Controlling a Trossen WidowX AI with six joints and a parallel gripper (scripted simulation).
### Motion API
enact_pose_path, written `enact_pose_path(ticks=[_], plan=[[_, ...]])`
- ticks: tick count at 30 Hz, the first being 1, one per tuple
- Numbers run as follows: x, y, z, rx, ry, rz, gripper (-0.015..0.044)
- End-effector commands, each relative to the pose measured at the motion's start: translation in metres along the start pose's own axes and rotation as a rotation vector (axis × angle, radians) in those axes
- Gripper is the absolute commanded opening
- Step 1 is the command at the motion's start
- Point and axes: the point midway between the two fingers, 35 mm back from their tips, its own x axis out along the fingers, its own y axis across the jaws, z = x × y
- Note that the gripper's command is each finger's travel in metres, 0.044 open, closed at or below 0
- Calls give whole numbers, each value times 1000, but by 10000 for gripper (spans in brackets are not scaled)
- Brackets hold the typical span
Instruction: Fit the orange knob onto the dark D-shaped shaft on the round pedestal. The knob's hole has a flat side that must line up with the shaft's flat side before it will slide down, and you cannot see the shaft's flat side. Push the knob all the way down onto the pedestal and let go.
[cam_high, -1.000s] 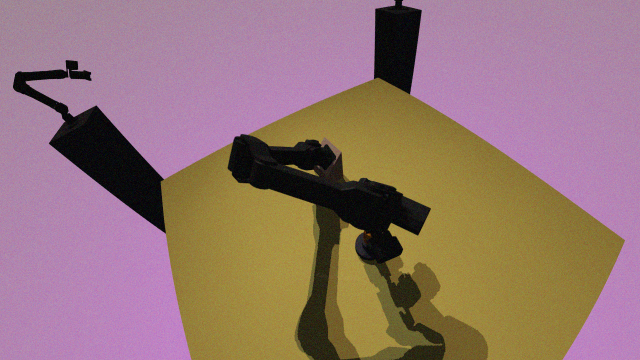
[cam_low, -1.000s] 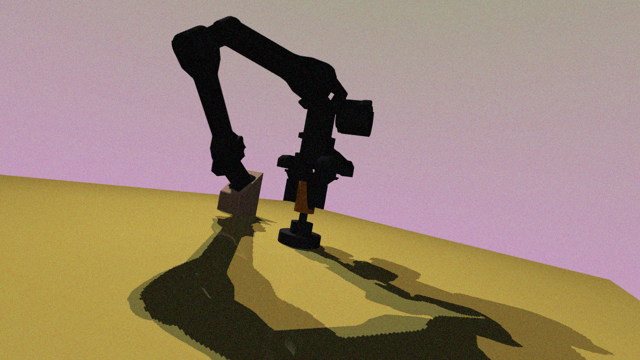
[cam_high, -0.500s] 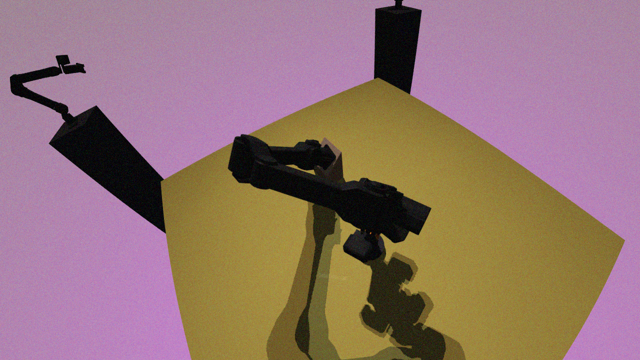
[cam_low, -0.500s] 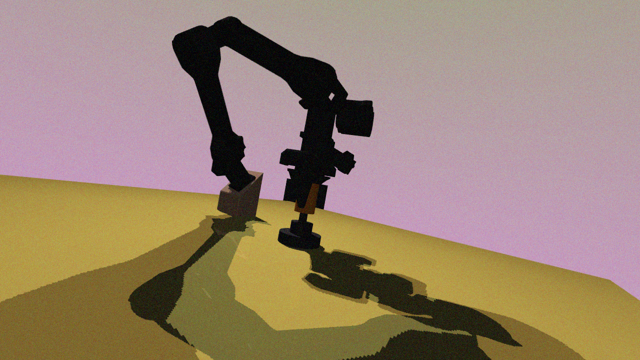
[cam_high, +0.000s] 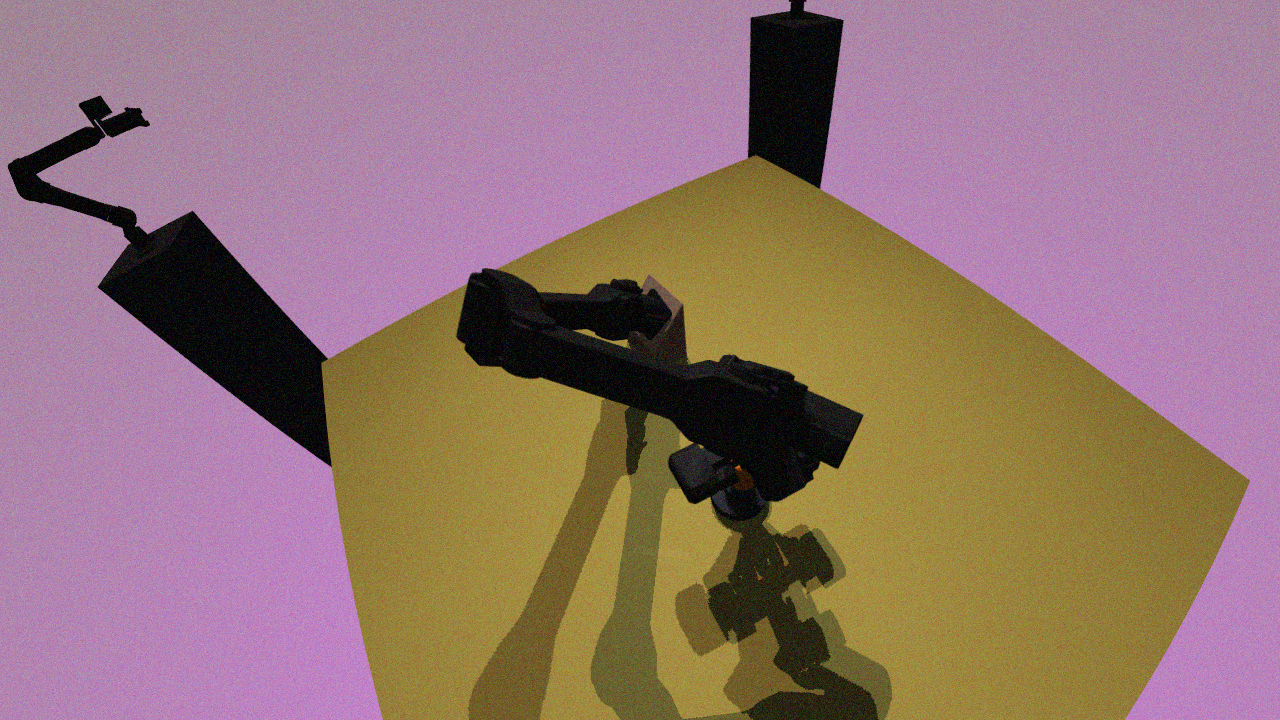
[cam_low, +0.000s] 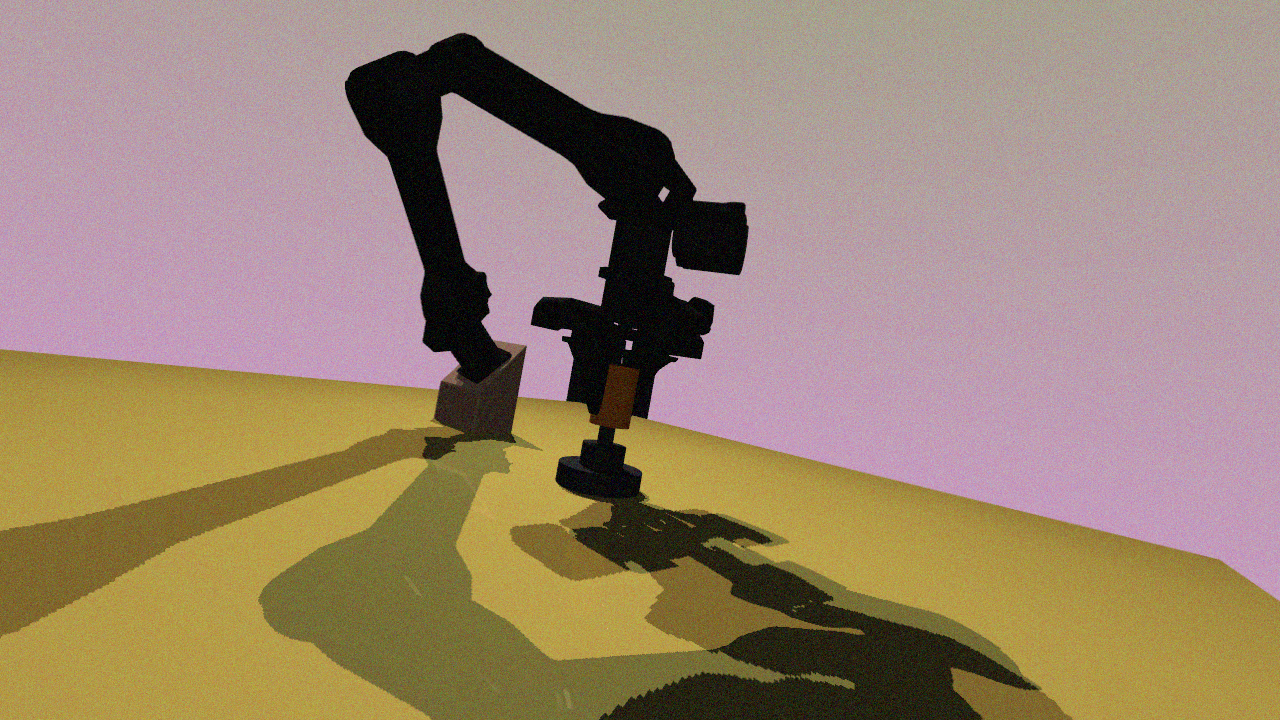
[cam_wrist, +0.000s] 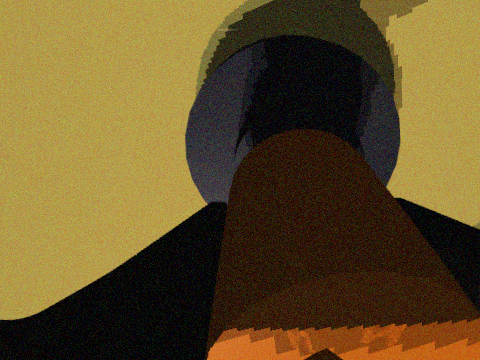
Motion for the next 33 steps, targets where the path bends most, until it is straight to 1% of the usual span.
enact_pose_path(ticks=[1,33], plan=[[-1,-2,0,11,-3,-1,0],[18,-2,0,21,1,3,0]])
